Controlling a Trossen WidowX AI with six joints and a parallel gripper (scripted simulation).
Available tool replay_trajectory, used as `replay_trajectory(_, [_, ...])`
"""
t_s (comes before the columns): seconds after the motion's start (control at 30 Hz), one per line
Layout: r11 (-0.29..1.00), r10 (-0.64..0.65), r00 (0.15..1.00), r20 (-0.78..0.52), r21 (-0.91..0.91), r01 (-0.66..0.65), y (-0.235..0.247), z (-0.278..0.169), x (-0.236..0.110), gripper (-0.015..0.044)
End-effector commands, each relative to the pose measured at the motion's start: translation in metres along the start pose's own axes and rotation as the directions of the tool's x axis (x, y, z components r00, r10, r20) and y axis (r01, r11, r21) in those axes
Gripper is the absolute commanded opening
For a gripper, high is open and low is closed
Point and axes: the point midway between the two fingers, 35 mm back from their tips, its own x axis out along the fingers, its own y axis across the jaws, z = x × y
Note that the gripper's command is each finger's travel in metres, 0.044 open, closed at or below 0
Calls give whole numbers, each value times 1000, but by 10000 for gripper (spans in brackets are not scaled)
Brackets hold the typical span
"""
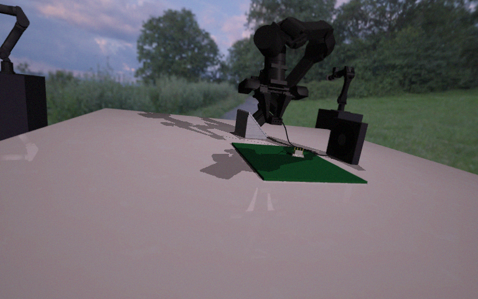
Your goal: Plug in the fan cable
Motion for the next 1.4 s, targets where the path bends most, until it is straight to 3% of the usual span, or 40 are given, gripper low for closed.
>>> replay_trajectory(0.0, [1000,0,1000,9,-27,1,-1,1,-2,0])
replay_trajectory(0.3, [947,0,999,39,-321,13,-1,-2,-1,0])
replay_trajectory(0.63, [785,0,997,74,-618,46,-1,-4,-1,0])
replay_trajectory(1.0, [503,0,994,113,-859,98,-1,-7,-1,0])
replay_trajectory(1.37, [150,0,988,152,-977,150,-2,-10,0,0])
